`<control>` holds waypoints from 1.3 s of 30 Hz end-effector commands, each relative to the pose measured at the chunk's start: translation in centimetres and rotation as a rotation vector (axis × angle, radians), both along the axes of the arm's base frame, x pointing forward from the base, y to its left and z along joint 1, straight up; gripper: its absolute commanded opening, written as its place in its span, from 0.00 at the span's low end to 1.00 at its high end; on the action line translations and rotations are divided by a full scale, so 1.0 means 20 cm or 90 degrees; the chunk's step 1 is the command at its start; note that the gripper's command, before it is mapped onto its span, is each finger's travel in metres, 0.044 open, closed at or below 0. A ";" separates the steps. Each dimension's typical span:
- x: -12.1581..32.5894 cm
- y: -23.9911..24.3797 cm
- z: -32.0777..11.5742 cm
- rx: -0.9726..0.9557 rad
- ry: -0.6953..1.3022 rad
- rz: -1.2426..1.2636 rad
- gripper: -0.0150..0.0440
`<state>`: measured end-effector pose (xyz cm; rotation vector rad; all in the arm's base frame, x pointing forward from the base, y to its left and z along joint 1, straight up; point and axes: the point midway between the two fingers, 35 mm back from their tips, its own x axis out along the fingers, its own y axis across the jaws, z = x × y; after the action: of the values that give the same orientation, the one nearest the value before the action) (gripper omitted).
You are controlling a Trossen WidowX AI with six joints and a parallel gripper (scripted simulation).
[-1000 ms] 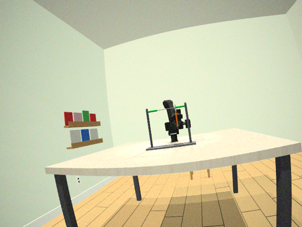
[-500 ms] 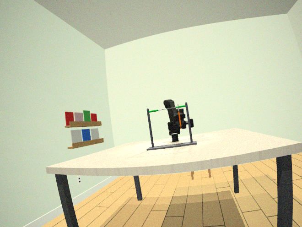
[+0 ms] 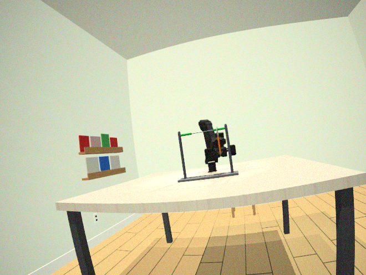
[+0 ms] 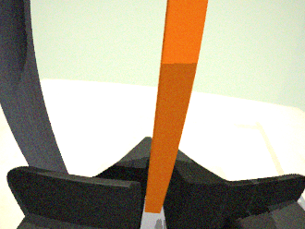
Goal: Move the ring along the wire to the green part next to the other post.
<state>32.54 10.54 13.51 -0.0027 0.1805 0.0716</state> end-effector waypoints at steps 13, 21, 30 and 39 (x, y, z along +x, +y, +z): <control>0.00 0.00 -0.04 0.002 -0.001 -0.004 0.00; 0.00 0.00 -0.04 0.002 -0.001 -0.004 0.00; 0.00 0.00 -0.04 0.000 -0.001 0.000 0.36; -0.05 0.00 -0.03 0.001 0.000 -0.001 0.53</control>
<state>32.11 10.64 12.73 -0.0054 0.1824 0.0760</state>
